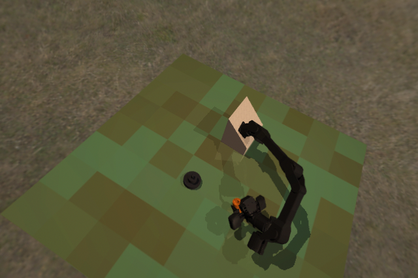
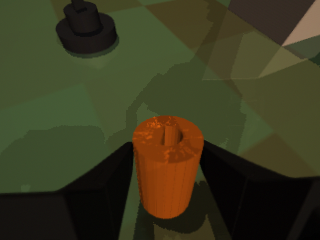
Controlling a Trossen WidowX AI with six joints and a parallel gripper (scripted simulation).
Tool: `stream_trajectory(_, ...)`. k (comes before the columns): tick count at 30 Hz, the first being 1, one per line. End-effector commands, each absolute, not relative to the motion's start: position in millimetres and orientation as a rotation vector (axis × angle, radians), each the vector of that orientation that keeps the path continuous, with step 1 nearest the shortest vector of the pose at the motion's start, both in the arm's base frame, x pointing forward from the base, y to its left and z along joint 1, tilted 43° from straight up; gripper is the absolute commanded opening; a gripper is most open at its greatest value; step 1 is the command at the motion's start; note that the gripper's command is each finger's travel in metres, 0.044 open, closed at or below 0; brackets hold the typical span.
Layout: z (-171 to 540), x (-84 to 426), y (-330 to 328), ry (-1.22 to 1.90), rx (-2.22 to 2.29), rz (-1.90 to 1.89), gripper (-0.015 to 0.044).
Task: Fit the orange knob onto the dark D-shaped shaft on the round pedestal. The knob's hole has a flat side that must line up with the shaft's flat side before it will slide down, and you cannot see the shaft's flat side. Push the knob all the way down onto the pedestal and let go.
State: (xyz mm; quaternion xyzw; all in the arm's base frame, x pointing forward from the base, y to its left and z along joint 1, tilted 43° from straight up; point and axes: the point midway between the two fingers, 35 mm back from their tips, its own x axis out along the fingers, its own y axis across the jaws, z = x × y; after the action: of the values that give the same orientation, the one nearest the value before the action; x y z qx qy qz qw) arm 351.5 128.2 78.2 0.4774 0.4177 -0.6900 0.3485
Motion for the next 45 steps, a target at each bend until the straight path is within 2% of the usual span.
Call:
stream_trajectory(1,78,351,128,1.083,1.237,-1.79,0.026)
stream_trajectory(23,78,351,128,1.083,1.237,-1.79,0.026)
stream_trajectory(30,78,351,128,1.083,1.237,-1.79,0.044)
stream_trajectory(37,80,351,127,1.083,1.239,-1.786,0.044)
stream_trajectory(45,137,338,73,1.039,1.338,-1.684,0.044)
